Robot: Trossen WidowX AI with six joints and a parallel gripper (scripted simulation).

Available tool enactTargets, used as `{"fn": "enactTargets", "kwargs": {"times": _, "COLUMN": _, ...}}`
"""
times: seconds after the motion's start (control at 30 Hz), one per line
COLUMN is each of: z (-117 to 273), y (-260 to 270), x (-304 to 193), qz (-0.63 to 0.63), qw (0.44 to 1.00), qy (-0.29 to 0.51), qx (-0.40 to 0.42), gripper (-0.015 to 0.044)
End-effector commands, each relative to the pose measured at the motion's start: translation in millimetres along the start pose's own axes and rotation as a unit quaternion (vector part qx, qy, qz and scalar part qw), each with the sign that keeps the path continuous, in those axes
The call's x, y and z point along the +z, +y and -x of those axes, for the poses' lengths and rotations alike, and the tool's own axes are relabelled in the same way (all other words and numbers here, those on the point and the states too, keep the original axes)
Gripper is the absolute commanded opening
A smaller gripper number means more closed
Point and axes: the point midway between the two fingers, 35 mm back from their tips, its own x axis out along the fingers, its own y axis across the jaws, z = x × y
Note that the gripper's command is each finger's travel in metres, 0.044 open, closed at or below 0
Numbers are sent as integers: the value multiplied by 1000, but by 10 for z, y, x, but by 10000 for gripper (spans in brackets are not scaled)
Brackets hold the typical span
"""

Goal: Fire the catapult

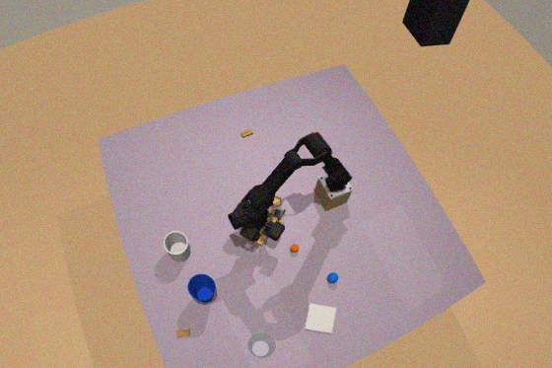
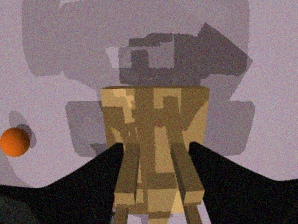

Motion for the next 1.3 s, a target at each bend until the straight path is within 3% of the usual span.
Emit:
{"fn": "enactTargets", "kwargs": {"times": 0.0, "z": 354, "y": -14, "x": 28, "qz": 0, "qw": 1000, "qy": -6, "qx": -4, "gripper": 6}}
{"fn": "enactTargets", "kwargs": {"times": 0.2, "z": 466, "y": -17, "x": 21, "qz": -11, "qw": 1000, "qy": -6, "qx": -3, "gripper": 0}}
{"fn": "enactTargets", "kwargs": {"times": 0.8, "z": 451, "y": -367, "x": -40, "qz": -308, "qw": 952, "qy": -4, "qx": -5, "gripper": 0}}
{"fn": "enactTargets", "kwargs": {"times": 1.27, "z": 348, "y": -425, "x": -58, "qz": -318, "qw": 948, "qy": -4, "qx": -6, "gripper": 0}}
